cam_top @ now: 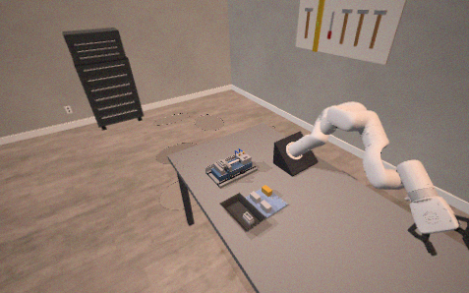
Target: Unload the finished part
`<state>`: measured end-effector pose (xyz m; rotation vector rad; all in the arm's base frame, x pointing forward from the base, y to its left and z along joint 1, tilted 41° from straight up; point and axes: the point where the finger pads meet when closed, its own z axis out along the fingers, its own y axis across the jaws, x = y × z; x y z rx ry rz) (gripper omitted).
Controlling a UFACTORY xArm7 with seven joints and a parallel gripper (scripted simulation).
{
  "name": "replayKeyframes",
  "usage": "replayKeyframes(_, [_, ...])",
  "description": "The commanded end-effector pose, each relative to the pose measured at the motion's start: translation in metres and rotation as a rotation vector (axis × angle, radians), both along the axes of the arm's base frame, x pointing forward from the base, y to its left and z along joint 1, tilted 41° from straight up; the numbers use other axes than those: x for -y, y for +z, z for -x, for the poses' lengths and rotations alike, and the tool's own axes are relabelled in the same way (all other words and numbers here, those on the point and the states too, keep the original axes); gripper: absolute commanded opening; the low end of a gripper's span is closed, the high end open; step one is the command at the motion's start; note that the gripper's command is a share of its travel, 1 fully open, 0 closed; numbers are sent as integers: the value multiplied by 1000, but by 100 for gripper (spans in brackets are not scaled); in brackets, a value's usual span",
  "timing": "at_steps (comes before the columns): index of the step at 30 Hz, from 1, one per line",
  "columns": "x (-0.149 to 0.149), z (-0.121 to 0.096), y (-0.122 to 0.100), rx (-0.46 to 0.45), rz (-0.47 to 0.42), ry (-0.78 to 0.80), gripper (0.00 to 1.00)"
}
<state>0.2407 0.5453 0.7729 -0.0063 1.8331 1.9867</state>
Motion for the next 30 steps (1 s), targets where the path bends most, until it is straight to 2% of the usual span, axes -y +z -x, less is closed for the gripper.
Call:
replayKeyframes(1, [2,-1,2,0,-5,-1,100])
replayKeyframes(18, [2,-2,2,0,-4,-2,100])
replayKeyframes(20, [8,-16,0,-11,3,-20,100])
replayKeyframes(21, [16,-35,-4,-26,13,-44,100])
replayKeyframes(24, [23,-51,-7,-39,21,-63,100])
replayKeyframes(30, [47,-98,-19,-80,46,-121,100])
